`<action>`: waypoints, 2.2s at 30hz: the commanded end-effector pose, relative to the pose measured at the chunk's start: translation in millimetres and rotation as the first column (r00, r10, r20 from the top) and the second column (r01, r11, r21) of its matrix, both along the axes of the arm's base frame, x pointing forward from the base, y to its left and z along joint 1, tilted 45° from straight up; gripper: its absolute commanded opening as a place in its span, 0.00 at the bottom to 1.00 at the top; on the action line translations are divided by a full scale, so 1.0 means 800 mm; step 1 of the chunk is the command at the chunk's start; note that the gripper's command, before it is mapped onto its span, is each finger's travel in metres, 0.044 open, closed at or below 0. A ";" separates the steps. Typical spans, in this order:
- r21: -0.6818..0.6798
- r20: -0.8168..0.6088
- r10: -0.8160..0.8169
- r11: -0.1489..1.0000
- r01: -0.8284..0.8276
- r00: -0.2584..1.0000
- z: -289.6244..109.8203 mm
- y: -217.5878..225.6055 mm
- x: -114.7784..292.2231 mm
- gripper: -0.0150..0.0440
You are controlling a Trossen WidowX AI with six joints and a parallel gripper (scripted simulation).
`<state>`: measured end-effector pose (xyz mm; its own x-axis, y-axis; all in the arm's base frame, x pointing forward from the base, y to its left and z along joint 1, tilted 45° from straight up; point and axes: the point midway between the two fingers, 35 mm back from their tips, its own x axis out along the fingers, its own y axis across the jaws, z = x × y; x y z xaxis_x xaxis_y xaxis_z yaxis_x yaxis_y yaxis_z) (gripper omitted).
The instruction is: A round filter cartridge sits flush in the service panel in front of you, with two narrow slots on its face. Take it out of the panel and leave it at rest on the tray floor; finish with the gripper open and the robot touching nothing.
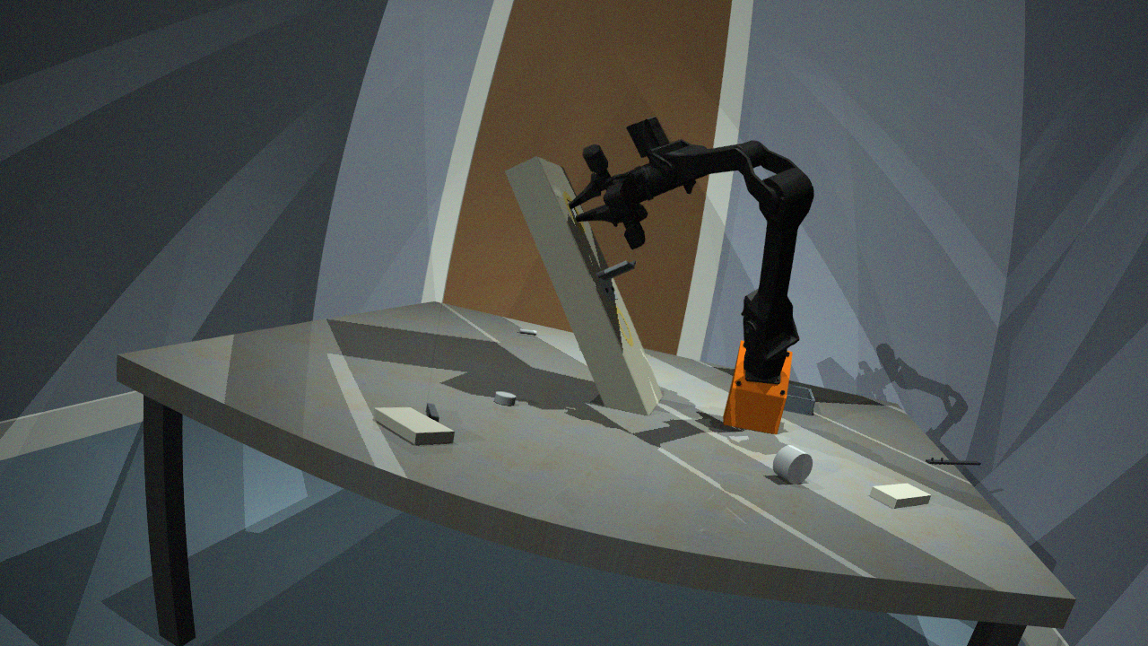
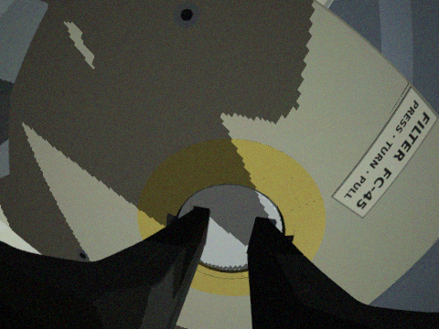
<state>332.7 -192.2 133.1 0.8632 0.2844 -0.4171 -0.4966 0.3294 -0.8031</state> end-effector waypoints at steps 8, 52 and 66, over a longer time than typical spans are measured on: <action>-0.012 -0.008 0.001 1.000 -0.001 1.000 -0.004 0.001 0.009 0.25; -0.005 -0.012 0.001 1.000 -0.001 1.000 0.009 -0.011 -0.022 0.25; -0.011 -0.013 0.001 1.000 -0.001 1.000 0.037 -0.027 -0.077 0.25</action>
<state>275.4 -210.8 151.9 0.8487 0.2885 -0.4433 -0.5235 0.3387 -0.7818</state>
